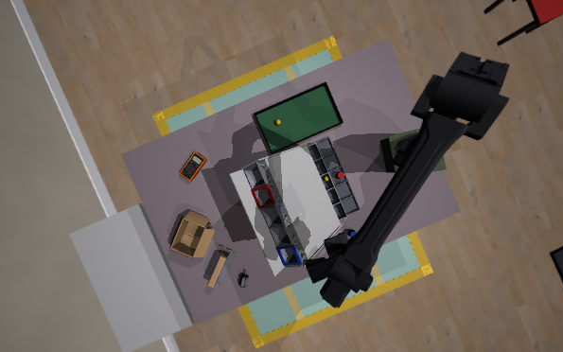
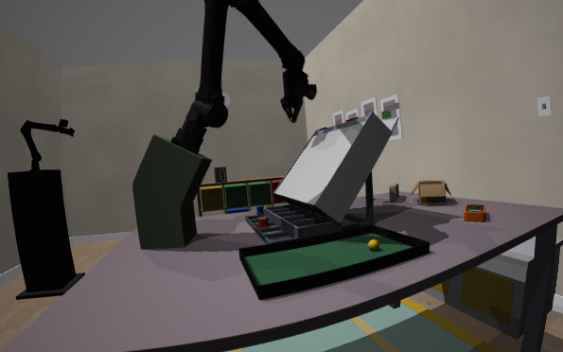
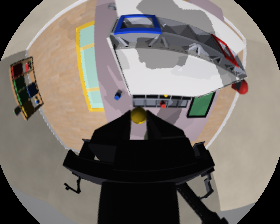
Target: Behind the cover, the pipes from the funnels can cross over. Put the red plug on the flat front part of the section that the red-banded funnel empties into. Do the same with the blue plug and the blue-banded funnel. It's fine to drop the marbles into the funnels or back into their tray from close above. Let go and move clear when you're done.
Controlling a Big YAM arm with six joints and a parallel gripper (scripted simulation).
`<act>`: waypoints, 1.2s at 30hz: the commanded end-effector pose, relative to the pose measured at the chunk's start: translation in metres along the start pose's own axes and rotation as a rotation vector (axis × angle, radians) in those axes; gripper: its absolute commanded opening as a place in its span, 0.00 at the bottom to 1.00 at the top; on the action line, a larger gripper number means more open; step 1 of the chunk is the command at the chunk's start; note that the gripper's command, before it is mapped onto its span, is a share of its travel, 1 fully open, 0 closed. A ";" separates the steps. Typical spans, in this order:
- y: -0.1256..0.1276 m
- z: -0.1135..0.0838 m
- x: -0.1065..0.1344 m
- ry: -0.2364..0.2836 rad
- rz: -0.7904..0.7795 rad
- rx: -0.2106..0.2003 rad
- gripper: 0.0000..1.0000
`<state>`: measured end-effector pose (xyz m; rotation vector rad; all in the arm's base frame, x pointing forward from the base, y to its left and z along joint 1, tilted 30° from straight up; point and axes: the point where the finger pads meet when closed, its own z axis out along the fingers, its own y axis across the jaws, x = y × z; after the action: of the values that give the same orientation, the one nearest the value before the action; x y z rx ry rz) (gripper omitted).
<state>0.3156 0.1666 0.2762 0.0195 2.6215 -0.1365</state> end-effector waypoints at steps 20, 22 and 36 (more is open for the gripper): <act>0.000 -0.005 -0.128 -0.010 0.001 0.002 0.00; 0.000 -0.005 -0.138 -0.010 0.001 0.002 0.00; 0.000 -0.004 -0.170 -0.011 0.001 0.004 0.00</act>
<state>0.4461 0.1696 0.3505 0.0191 2.6153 -0.1384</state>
